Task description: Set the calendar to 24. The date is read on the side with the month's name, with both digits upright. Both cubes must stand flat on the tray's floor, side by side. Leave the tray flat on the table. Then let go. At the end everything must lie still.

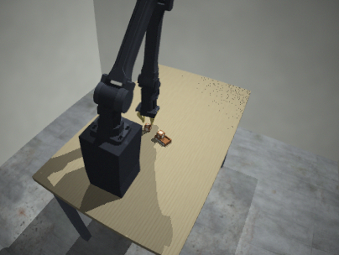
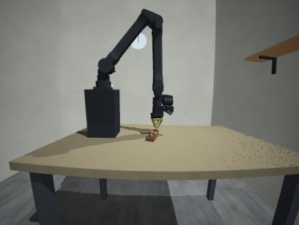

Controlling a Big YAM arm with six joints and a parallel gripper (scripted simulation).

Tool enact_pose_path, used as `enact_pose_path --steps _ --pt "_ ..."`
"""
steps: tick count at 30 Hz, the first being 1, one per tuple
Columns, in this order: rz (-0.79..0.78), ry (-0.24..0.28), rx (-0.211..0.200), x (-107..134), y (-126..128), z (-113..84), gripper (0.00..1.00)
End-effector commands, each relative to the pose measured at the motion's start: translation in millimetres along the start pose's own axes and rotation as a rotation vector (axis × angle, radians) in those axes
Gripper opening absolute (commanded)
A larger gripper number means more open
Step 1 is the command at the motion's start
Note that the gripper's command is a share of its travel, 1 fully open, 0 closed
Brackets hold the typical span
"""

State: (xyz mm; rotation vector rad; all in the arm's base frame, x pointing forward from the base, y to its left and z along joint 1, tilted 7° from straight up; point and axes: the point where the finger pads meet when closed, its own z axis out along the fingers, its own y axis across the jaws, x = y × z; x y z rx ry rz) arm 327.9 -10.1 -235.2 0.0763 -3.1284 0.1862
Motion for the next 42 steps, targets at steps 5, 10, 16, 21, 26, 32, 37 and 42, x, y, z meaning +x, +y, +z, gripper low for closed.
enact_pose_path --steps 5,10,16,21,26,32,37,42 --pt "-0.009 -0.008 -0.002 -7.9 -2.4 -2.0 0.44" --pt "-0.009 -0.008 -0.002 -7.9 -2.4 -2.0 0.44" --pt "-0.009 -0.009 -0.002 -6.8 -2.4 -2.0 0.44" --pt "-0.008 -0.015 -0.002 -2.3 -2.4 -2.4 0.44" --pt "-0.008 -0.017 -0.002 -1.9 -2.4 -2.7 0.44" --pt "-0.008 -0.016 -0.002 -1.6 -2.4 -2.7 0.44" --pt "-0.008 -0.016 -0.002 -1.6 -2.4 -2.7 0.44" --pt "-0.008 -0.016 -0.002 -1.6 -2.4 -2.7 0.44"
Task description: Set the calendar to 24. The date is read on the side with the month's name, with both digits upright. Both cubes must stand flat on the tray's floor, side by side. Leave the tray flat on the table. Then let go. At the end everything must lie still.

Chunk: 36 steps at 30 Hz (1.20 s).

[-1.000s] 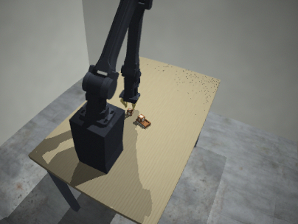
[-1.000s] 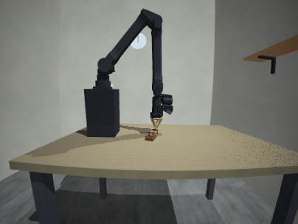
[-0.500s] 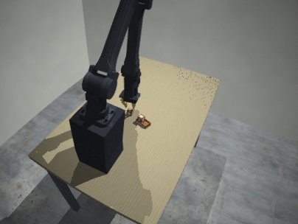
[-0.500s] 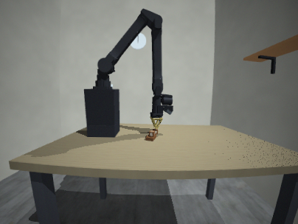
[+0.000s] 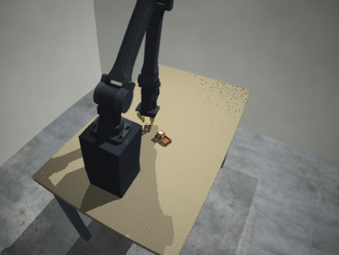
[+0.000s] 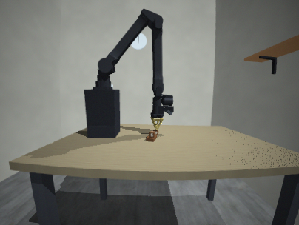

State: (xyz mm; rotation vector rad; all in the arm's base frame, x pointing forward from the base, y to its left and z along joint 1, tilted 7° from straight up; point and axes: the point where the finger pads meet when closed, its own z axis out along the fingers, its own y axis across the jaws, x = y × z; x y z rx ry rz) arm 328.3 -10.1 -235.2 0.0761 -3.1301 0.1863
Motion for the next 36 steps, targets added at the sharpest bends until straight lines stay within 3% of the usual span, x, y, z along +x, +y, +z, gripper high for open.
enact_pose_path --steps 1,22,36 --pt "-0.008 -0.014 -0.002 -1 -2 -2.7 0.44" --pt "-0.008 -0.015 -0.002 -1 -2 -3.0 0.44" --pt "-0.005 -0.014 -0.002 -3 3 -43.7 0.44"
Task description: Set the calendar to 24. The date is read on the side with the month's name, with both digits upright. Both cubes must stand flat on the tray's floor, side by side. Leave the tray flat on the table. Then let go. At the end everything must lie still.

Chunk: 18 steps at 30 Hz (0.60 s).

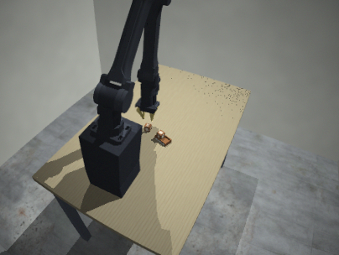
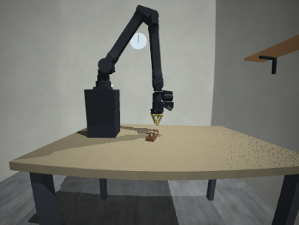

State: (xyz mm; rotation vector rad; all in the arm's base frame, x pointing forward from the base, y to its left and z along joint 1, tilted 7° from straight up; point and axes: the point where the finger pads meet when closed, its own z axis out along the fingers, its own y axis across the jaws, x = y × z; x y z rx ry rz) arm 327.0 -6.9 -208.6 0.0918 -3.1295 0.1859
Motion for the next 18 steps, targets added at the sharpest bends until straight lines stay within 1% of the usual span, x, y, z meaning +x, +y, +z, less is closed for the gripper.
enact_pose_path --steps 1,3,6,9,11,12,14,16,18 --pt "0.008 -0.014 -0.002 -4 2 -19.8 0.44" --pt "0.008 -0.014 -0.002 -4 2 -19.8 0.44" --pt "0.009 -0.014 -0.002 -4 2 -26.6 0.44" --pt "0.006 -0.014 -0.002 -4 2 -29.5 0.44" --pt "0.008 0.009 -0.002 3 2 -22.6 0.44" --pt "0.009 0.012 -0.002 4 2 -21.6 0.44" --pt "0.012 -0.024 -0.002 -3 1 -22.6 0.44" --pt "0.013 -0.045 -0.003 -2 1 -20.7 0.44" --pt "-0.001 -0.077 -0.003 0 1 -17.5 0.44"
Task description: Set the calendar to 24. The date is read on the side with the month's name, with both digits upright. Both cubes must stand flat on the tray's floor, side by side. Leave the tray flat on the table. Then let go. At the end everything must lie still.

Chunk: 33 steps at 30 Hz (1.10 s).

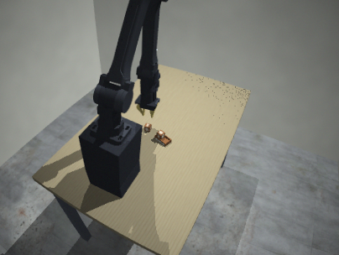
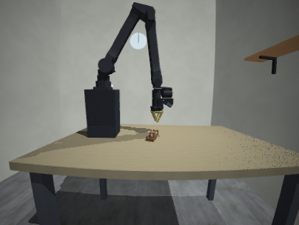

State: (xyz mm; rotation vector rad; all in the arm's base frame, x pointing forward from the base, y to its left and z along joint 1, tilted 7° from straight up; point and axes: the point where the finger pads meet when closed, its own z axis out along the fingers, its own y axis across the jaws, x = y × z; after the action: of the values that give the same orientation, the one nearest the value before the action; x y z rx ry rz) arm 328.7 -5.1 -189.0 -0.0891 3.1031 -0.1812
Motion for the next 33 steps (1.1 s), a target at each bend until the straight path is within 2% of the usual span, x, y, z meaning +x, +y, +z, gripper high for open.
enact_pose_path --steps 1,2,5,11,16,19,21,33 --pt "-0.005 -0.040 -0.002 2 2 2.1 0.44" --pt "-0.005 -0.040 -0.002 2 2 2.1 0.44" --pt "-0.006 -0.121 -0.002 0 0 0.7 0.44" --pt "0.000 -0.232 0.000 2 -2 -2.6 0.44" --pt "-0.002 -0.246 0.001 -1 -2 -3.1 0.44" --pt "-0.003 -0.234 0.001 5 -1 0.4 0.44" --pt "-0.001 -0.246 0.000 6 -2 1.9 0.44" --pt "-0.003 -0.454 0.001 12 -1 1.8 0.44"
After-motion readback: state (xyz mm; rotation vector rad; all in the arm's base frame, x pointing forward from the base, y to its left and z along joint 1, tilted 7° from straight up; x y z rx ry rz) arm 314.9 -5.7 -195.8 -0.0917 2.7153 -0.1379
